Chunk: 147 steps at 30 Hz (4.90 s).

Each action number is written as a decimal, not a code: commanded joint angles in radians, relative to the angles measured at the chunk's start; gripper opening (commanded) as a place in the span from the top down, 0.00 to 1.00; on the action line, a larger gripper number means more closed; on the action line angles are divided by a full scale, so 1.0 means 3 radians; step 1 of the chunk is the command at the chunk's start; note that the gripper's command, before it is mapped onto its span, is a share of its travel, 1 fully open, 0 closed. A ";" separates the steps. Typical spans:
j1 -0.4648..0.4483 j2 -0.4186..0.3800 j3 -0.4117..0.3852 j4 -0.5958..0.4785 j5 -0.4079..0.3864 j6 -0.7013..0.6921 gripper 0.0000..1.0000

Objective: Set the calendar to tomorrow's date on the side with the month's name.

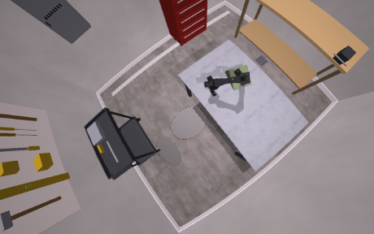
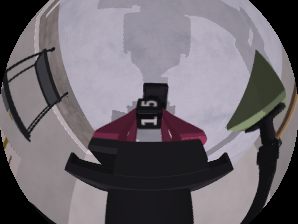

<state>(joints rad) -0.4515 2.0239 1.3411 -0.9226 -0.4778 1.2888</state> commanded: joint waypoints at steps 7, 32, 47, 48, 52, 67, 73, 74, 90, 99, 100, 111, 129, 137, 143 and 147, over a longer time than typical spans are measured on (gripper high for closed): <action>-0.0244 -0.0167 0.0451 -0.0819 0.0030 -0.0285 0.74; 0.0007 -0.0808 -0.0088 -0.0796 0.0017 -0.1464 0.74; 0.0340 -0.1574 -0.0809 -0.0675 -0.0002 -0.2855 0.74; 0.0376 -0.1656 -0.0886 -0.0662 -0.0004 -0.3004 0.74; 0.0422 -0.1761 -0.0986 -0.0645 -0.0006 -0.3195 0.74; 0.0429 -0.1759 -0.0997 -0.0628 -0.0006 -0.3187 0.74; 0.0505 -0.1736 -0.1123 -0.0438 -0.0006 -0.3101 0.74; 0.0527 -0.1728 -0.1159 -0.0383 -0.0006 -0.3076 0.74; 0.0918 -0.1452 -0.1698 0.0634 0.0012 -0.2636 0.74; 0.1008 -0.1352 -0.1798 0.0879 0.0019 -0.2535 0.74; 0.1012 -0.1348 -0.1802 0.0889 0.0019 -0.2531 0.74; 0.1014 -0.1345 -0.1805 0.0897 0.0019 -0.2528 0.74; 0.1015 -0.1345 -0.1805 0.0897 0.0019 -0.2528 0.74; 0.1015 -0.1345 -0.1805 0.0897 0.0019 -0.2528 0.74; 0.1016 -0.1343 -0.1806 0.0901 0.0020 -0.2526 0.74; 0.1019 -0.1339 -0.1810 0.0911 0.0020 -0.2523 0.74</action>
<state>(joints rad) -0.1436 1.6260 0.7956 -0.6548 -0.4732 0.5308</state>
